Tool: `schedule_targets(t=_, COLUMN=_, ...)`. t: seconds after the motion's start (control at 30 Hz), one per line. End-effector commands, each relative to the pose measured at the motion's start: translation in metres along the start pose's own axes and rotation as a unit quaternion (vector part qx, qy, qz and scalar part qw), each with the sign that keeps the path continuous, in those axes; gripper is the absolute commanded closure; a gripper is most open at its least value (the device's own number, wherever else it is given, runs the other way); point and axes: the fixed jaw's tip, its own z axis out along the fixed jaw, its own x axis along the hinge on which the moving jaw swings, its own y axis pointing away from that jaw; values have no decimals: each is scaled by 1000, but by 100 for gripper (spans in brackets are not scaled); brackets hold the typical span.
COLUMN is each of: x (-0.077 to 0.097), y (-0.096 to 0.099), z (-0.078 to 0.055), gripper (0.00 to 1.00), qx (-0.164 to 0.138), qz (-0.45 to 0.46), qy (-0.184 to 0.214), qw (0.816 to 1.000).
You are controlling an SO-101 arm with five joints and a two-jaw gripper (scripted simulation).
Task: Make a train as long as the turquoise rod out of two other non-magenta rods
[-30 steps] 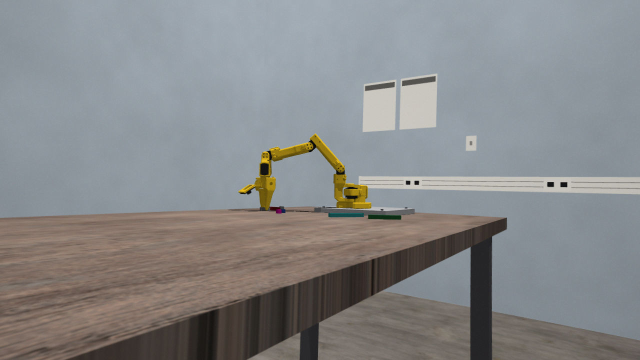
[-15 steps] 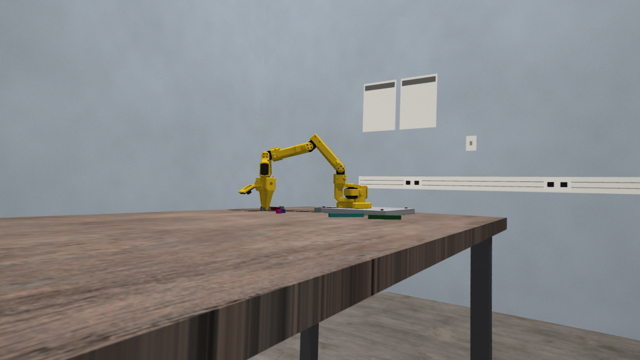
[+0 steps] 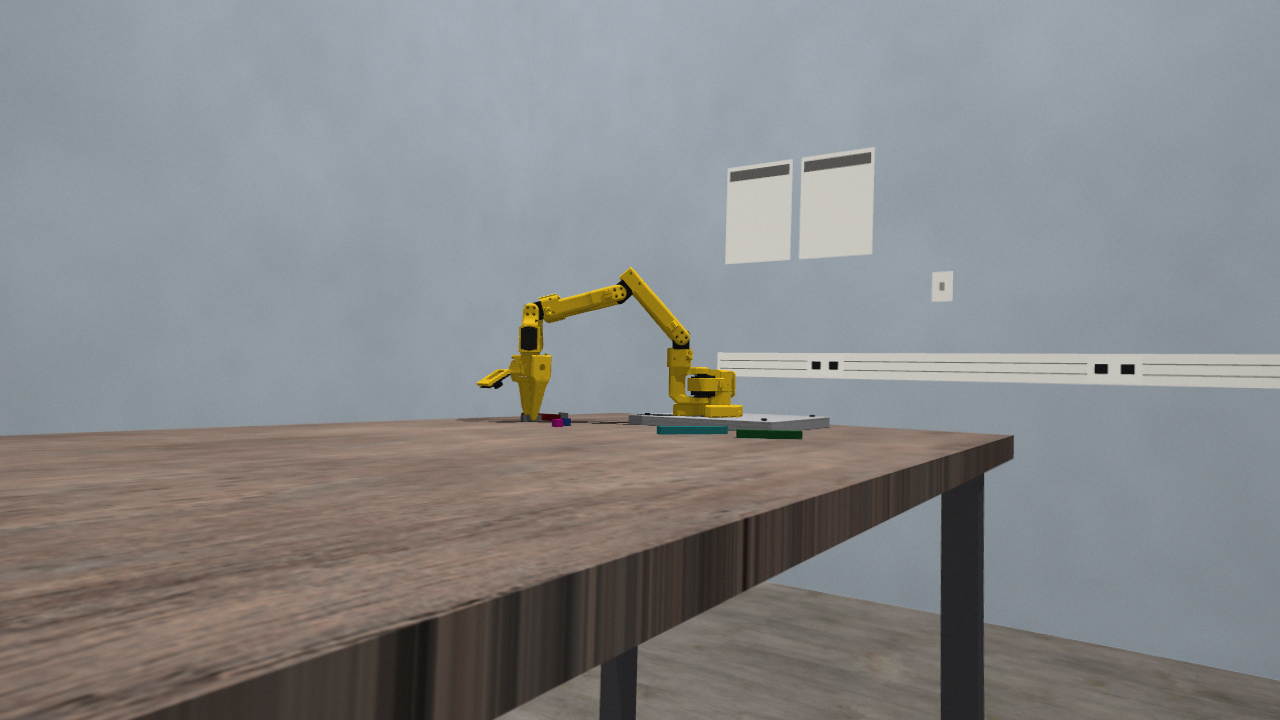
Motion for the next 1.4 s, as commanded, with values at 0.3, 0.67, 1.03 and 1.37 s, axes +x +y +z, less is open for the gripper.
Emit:
schedule_targets(t=0.3, x=3, y=5, z=6, gripper=100, qx=-9, qz=-1, qy=12, qw=1000)
schedule_targets(t=0.67, x=2, y=3, z=-1, gripper=100, qx=-9, qz=-1, qy=12, qw=1000)
schedule_targets(t=1.03, x=2, y=0, z=-21, gripper=100, qx=-9, qz=-1, qy=12, qw=1000)
schedule_targets(t=1.37, x=2, y=0, z=-30, gripper=100, qx=-9, qz=-1, qy=12, qw=1000)
